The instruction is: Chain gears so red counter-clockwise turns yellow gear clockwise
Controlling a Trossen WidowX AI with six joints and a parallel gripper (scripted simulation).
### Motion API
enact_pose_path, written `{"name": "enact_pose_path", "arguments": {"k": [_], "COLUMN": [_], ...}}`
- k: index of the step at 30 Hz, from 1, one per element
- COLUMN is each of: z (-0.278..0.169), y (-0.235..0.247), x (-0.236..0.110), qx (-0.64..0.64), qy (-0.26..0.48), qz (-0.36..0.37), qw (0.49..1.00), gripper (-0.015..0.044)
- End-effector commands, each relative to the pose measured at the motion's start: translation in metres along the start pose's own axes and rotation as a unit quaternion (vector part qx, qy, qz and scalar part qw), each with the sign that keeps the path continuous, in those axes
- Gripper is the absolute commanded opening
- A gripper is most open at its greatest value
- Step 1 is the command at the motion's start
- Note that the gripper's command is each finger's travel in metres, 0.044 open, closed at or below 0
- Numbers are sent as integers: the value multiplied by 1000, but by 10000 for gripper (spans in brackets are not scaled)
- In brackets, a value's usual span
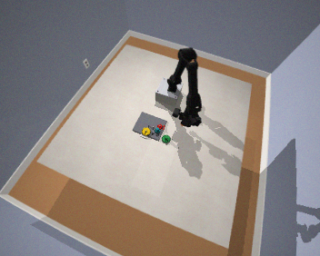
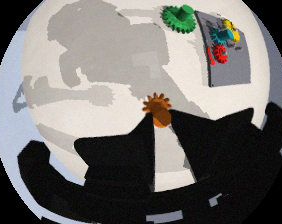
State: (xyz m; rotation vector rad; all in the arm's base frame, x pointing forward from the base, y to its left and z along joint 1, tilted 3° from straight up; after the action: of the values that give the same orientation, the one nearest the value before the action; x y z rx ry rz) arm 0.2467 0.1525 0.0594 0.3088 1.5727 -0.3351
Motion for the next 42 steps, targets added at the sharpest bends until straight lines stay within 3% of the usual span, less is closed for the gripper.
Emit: {"name": "enact_pose_path", "arguments": {"k": [1,31,42], "z": [1,-5,12], "y": [2,-3,-7], "x": [-13,-107,-104], "qx": [2,2,1], "qy": [-1,-1,-2], "qz": [4,4,4], "qw": [1000,1000,1000], "gripper": [0,0,0]}}
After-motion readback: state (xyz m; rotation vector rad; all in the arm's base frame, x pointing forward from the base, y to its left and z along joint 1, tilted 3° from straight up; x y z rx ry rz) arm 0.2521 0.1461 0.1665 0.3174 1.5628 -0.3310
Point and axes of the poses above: the point midway between the two fingers, 35 mm back from their tips, its own x axis out along the fingers, its own y axis across the jaws, z = x × y, the point moved 7 cm from there along -x, back along the fingers, and after that the axes turned 15 degrees about x, right-handed, at the moved point
